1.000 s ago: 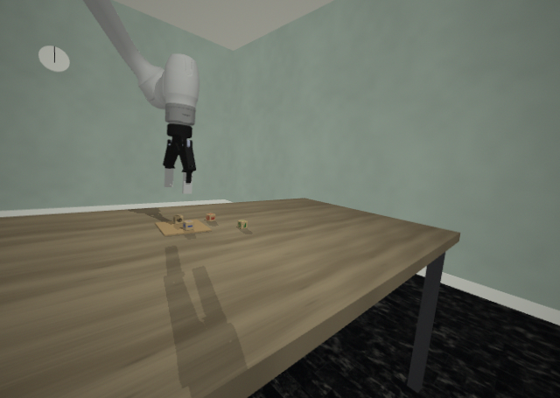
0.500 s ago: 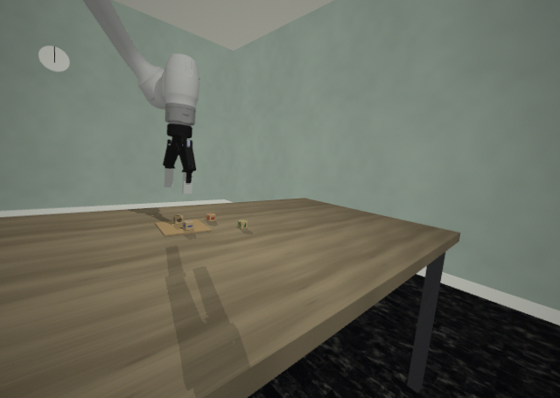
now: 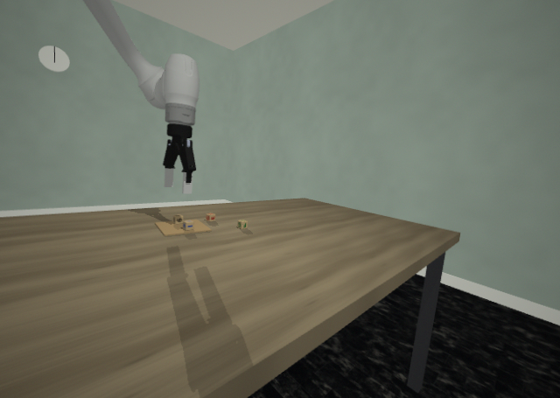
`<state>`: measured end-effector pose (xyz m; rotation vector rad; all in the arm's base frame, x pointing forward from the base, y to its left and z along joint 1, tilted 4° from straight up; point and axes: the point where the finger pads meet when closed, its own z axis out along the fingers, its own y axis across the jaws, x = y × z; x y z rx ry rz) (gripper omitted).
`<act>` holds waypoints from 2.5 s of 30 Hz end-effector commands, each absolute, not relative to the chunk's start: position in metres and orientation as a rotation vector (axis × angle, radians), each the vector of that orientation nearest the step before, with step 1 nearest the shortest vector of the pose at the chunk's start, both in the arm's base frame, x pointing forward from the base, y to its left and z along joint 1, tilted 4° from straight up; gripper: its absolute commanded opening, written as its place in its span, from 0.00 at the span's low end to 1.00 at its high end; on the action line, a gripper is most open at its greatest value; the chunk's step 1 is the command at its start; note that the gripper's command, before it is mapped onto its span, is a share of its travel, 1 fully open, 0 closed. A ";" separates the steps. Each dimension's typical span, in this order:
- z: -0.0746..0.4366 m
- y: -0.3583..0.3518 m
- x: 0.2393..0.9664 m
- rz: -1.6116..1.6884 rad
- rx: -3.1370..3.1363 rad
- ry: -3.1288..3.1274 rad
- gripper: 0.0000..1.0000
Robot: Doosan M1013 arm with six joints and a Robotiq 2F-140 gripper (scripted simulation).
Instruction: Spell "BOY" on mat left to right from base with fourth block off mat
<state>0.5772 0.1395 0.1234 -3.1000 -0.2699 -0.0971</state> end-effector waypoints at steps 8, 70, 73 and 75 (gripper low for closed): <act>0.129 0.139 0.581 -0.104 -3.104 -0.212 1.00; 0.129 0.146 0.649 -0.037 -2.238 2.105 1.00; 0.128 0.146 0.653 -0.033 -2.149 2.195 1.00; 0.128 0.146 0.655 -0.030 -2.089 2.252 1.00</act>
